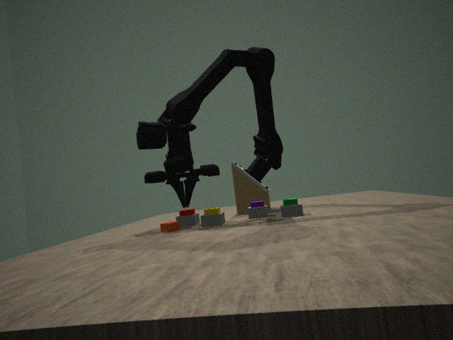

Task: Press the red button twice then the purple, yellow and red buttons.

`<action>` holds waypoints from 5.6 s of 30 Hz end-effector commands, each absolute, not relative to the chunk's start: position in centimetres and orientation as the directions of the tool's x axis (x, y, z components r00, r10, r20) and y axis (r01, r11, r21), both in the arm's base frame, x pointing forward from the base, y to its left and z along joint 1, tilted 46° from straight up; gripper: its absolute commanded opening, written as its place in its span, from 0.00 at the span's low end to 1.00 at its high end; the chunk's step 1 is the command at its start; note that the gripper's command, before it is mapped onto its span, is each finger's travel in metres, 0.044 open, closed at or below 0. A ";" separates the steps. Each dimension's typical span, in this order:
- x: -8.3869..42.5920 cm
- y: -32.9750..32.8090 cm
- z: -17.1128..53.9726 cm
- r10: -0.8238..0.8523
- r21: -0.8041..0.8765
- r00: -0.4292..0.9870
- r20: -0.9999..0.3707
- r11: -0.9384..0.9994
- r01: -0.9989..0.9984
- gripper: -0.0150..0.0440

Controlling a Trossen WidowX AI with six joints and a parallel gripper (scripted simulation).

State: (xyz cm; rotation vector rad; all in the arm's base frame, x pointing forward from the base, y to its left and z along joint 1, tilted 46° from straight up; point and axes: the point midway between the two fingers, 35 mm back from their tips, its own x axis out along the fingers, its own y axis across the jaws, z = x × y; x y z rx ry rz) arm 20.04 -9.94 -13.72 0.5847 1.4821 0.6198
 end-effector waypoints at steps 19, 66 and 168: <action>19.9 -8.7 -14.8 0.703 0.703 -0.008 -0.711 0.711 -0.015 0.29; 19.9 -8.7 -14.8 0.703 0.703 -0.008 -0.711 0.711 -0.015 0.29; 18.2 4.3 -2.0 0.711 0.711 -0.011 -0.703 0.703 -0.012 0.29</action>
